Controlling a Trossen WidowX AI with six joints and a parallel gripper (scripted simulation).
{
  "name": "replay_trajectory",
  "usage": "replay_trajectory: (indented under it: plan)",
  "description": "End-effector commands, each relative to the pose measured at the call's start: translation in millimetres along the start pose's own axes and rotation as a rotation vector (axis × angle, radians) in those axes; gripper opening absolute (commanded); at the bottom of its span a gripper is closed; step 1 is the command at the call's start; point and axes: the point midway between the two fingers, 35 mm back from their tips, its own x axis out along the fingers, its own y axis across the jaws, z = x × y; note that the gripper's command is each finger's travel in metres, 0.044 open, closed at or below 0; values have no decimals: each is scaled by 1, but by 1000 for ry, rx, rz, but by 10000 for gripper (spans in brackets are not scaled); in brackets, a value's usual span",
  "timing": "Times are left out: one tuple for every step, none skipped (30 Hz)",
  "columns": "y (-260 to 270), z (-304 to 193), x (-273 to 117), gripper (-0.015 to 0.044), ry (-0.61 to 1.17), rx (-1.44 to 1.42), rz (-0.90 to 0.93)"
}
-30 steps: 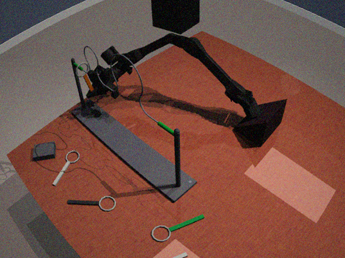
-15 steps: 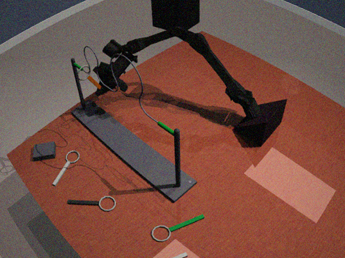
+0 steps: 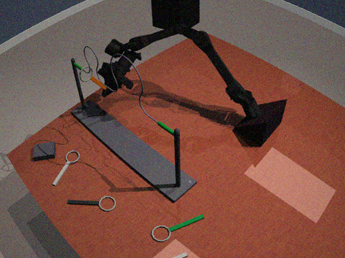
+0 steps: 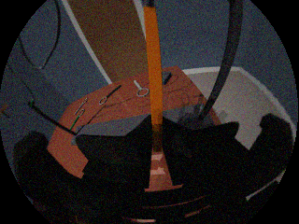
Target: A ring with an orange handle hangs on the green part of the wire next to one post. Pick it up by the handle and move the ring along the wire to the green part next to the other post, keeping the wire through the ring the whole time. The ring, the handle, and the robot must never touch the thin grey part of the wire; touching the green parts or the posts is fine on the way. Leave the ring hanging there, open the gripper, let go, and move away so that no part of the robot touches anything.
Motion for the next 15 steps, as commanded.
replay_trajectory:
  plan:
    - [12,4,-2,-150,-11,52,35]
    - [15,4,-2,-150,-11,69,44]
    - [19,4,-2,-150,-11,85,54]
    - [22,4,-3,-150,-11,103,64]
    - [25,5,-3,-150,-11,121,75]
    - [28,5,-3,-150,-11,140,86]
    - [32,6,-3,-150,-12,159,97]
    - [35,6,-4,-150,-12,178,108]
    - [39,7,-4,-150,-12,198,119]
    - [42,7,-4,-150,-12,218,131]
    - [46,8,-5,-150,-12,238,142]
    - [49,9,-5,-150,-12,259,154]
    - [53,10,-6,-150,-12,280,166]
    - [55,10,-6,-150,-12,293,174]
    - [57,11,-7,-150,-12,309,183]
